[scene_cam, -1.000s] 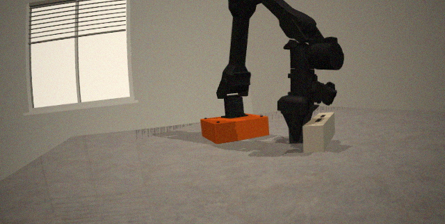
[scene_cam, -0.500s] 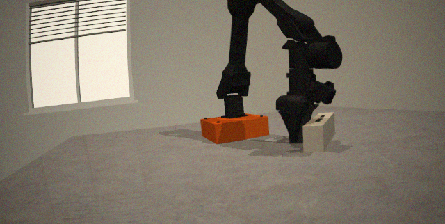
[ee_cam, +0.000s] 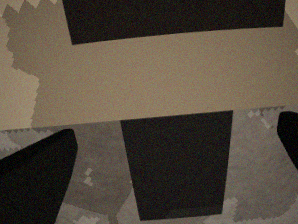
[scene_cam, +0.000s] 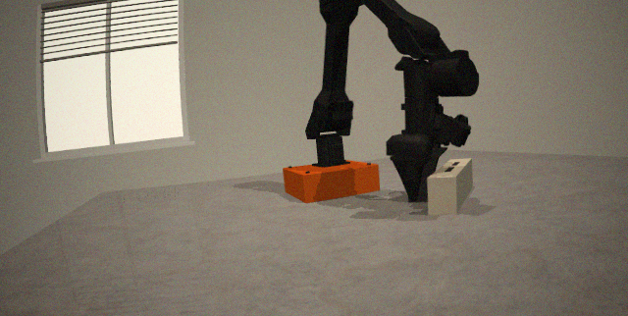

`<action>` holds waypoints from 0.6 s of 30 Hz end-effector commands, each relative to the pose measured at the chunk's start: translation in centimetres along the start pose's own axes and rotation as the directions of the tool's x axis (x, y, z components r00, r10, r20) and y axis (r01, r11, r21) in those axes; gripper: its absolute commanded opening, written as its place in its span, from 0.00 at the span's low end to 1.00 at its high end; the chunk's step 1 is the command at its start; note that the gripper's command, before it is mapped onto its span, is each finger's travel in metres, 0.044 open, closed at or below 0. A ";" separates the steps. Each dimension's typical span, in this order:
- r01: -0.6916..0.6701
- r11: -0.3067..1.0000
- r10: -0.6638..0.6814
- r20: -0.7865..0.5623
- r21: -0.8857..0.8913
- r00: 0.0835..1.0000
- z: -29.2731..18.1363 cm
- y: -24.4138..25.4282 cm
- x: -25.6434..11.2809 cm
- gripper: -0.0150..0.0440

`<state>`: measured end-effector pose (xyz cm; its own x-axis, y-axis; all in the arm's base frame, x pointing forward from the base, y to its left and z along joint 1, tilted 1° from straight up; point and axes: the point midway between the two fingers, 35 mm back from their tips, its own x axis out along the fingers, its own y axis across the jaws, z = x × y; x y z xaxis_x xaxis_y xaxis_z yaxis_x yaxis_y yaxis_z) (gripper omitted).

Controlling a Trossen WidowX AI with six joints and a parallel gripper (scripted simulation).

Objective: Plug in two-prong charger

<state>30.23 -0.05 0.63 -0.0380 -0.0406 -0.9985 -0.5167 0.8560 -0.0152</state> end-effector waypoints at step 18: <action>-0.002 1.000 0.003 0.017 -0.008 1.000 -0.7 0.1 0.2 1.00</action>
<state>29.79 -0.30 0.60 -0.0229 -0.0352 -0.9991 -0.5178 0.8553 -0.0183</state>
